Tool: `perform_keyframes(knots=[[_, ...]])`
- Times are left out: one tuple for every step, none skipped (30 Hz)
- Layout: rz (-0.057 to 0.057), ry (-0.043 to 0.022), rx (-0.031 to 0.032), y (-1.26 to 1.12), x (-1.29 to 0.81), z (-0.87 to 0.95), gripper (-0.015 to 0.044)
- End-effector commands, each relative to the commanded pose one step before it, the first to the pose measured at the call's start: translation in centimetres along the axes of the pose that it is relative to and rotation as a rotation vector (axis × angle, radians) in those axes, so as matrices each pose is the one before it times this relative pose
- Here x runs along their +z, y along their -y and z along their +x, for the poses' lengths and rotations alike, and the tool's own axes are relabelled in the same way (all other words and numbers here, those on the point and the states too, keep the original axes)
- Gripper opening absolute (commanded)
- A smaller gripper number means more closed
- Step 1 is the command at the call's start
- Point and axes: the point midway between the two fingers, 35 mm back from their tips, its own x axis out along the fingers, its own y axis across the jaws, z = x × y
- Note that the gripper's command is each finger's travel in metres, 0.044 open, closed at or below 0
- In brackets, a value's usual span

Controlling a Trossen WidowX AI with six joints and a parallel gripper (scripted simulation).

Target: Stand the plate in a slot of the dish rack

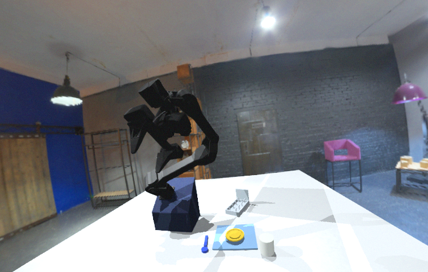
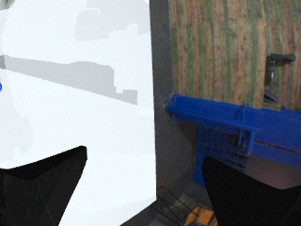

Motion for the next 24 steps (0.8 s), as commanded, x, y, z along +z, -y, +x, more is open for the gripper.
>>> perform_keyframes(knots=[[0.0048, 0.00179, 0.00217, 0.053, -0.103, -0.036, 0.04], [0.0143, 0.00533, 0.00666, 0.156, -0.309, -0.1, 0.04], [0.0235, 0.00869, 0.01155, 0.256, -0.512, -0.145, 0.04], [0.028, 0.01018, 0.01472, 0.305, -0.613, -0.14, 0.04], [0.0274, 0.00977, 0.01551, 0.302, -0.603, -0.102, 0.04], [0.0268, 0.00933, 0.01626, 0.299, -0.591, -0.065, 0.04], [0.0261, 0.00885, 0.01698, 0.296, -0.579, -0.027, 0.04], [0.0255, 0.00835, 0.01767, 0.293, -0.566, 0.01, 0.04], [0.0248, 0.00781, 0.01833, 0.289, -0.552, 0.047, 0.04], [0.0241, 0.00725, 0.01894, 0.286, -0.537, 0.083, 0.04], [0.025, 0.0069, 0.02067, 0.301, -0.554, 0.13, 0.04], [0.0245, 0.00628, 0.02153, 0.3, -0.541, 0.172, 0.04], [0.0236, 0.00554, 0.0221, 0.294, -0.52, 0.213, 0.04], [0.0228, 0.00478, 0.02261, 0.289, -0.498, 0.252, 0.04], [0.0219, 0.00399, 0.02308, 0.282, -0.475, 0.291, 0.04], [0.021, 0.00319, 0.02348, 0.275, -0.45, 0.329, 0.04], [0.0201, 0.00236, 0.02384, 0.267, -0.425, 0.366, 0.04], [0.0192, 0.00152, 0.02413, 0.258, -0.399, 0.402, 0.04], [0.0183, 0.00067, 0.02437, 0.248, -0.372, 0.437, 0.04], [0.0174, -0.00018, 0.02455, 0.237, -0.344, 0.471, 0.04], [0.0154, 0.01602, 0.03844, -0.072, -0.145, 0.592, 0.04], [0.0119, 0.01201, 0.03075, -0.063, -0.108, 0.477, 0.04], [0.011, 0.00962, 0.02833, -0.046, -0.108, 0.451, 0.04], [0.0085, -0.00169, 0.01456, 0.111, -0.158, 0.303, 0.04]])
